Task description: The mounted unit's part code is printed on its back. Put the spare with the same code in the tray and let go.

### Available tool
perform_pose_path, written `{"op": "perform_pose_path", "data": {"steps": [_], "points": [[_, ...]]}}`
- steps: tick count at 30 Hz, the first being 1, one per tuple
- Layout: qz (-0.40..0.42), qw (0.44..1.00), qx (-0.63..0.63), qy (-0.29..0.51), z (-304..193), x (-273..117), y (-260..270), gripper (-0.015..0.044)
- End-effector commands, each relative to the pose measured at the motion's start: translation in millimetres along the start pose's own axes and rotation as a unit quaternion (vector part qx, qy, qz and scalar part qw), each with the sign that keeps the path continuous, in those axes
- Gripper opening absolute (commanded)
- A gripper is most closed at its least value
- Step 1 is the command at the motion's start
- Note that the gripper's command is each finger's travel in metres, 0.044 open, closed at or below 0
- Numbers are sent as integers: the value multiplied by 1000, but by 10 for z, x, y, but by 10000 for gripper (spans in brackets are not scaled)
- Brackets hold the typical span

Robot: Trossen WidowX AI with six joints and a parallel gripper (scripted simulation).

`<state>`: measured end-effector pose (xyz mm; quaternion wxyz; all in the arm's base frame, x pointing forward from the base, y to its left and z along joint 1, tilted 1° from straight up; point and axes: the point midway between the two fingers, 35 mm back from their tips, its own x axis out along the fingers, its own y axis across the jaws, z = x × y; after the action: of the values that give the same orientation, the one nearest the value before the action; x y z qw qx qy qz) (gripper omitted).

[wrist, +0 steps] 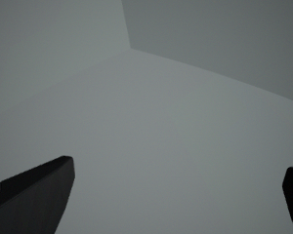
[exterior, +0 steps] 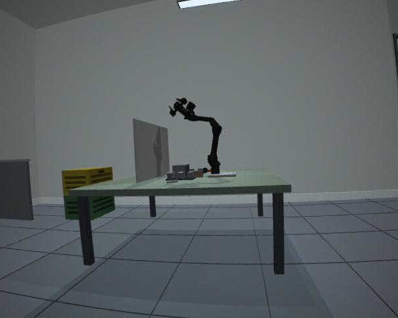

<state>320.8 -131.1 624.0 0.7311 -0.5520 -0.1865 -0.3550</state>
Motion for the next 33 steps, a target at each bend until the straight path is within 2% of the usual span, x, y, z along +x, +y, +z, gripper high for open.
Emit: {"op": "perform_pose_path", "data": {"steps": [1, 6, 11, 17, 25, 30, 33], "points": [[100, 991, 75, 44, -110, 30, 567, 440], [230, 950, 170, 126, -197, -140, 1277, 440], [351, 879, 246, 210, -187, -511, 1940, 440], [439, 799, 284, 295, -193, -913, 2431, 440], [571, 600, 272, 489, -184, -1906, 3071, 440], [605, 459, 216, 614, -130, -2565, 3120, 440], [606, 420, 195, 646, -109, -2728, 3086, 440]]}}
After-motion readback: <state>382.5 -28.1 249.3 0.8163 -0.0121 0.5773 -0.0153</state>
